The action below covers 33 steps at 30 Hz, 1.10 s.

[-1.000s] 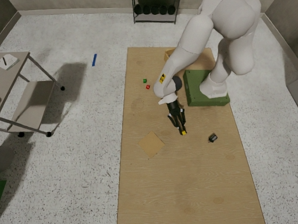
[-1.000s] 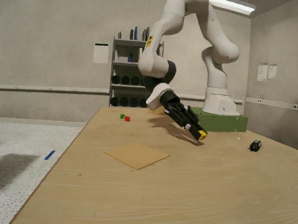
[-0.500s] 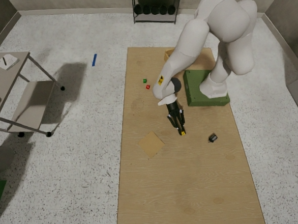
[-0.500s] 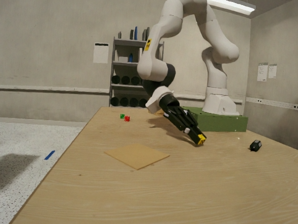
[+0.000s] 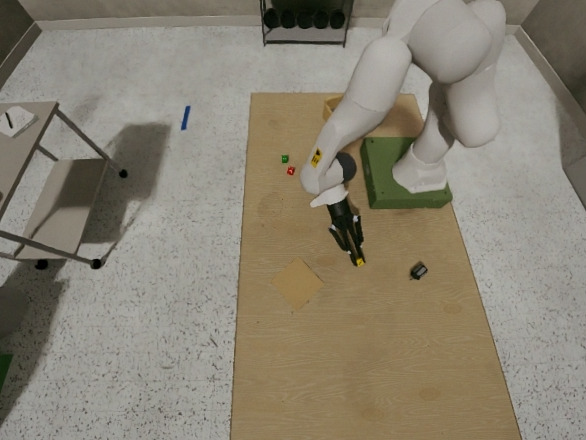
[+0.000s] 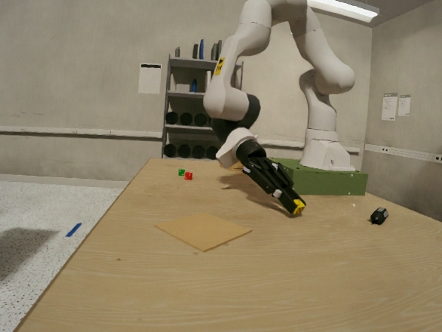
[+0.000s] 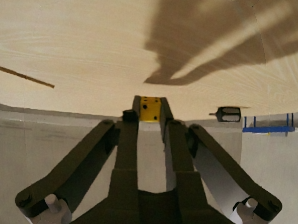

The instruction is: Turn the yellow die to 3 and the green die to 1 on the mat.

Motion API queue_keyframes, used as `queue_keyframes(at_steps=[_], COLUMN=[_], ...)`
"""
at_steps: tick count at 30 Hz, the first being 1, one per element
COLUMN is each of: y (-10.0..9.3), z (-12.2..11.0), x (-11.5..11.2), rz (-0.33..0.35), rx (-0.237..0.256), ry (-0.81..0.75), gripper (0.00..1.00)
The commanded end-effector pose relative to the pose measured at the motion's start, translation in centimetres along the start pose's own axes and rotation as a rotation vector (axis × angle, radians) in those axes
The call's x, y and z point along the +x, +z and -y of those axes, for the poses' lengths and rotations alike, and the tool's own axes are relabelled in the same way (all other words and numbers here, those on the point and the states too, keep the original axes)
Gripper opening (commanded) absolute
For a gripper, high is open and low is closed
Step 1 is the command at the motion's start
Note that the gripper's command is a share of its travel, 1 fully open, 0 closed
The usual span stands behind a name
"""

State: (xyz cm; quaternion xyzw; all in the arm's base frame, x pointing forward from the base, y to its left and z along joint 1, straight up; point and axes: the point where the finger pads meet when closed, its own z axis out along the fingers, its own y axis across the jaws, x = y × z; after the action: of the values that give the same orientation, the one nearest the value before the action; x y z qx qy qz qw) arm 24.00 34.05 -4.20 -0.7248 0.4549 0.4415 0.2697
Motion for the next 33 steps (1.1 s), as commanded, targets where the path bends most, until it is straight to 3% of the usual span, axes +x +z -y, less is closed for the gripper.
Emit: queue_keyframes(at_steps=[1,33], y=[0.05,0.30], z=[0.18,0.18], x=[0.02,0.50], rz=[-0.001,-0.001], rx=[0.003,0.003], ry=[-0.010,-0.010], gripper=[0.21,0.21])
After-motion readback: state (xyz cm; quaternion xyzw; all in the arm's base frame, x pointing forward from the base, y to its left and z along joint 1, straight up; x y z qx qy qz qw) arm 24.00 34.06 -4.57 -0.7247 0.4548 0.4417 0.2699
